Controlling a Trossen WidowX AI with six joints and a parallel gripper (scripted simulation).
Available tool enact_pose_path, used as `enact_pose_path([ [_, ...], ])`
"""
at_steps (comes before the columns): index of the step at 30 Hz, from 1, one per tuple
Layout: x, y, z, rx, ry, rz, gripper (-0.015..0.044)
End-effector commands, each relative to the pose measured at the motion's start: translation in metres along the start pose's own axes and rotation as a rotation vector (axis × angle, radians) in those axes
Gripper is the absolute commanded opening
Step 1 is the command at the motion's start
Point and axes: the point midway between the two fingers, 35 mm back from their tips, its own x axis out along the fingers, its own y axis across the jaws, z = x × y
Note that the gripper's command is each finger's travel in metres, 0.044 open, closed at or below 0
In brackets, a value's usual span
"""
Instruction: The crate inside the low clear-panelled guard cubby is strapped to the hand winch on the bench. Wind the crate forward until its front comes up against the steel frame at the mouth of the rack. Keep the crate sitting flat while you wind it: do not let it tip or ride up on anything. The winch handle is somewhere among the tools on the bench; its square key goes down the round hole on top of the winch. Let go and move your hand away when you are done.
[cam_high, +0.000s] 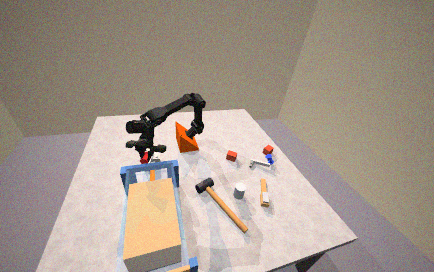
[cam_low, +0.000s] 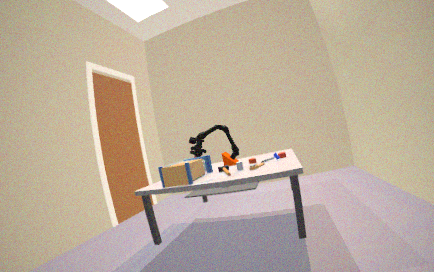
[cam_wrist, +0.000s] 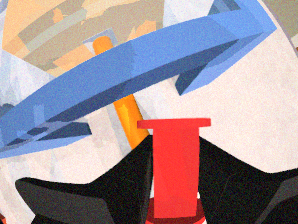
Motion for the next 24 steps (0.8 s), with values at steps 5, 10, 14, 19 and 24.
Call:
enact_pose_path([
  [5, -0.001, 0.022, -0.007, 0.012, 0.017, 0.025, 0.0],
  [10, -0.002, 0.029, -0.01, 0.012, 0.017, 0.026, 0.0],
  [14, -0.004, 0.035, -0.013, 0.012, 0.017, 0.026, 0.0],
  [19, -0.005, 0.041, -0.016, 0.013, 0.018, 0.026, 0.0],
  [24, -0.008, 0.047, -0.021, 0.013, 0.018, 0.027, 0.0],
])
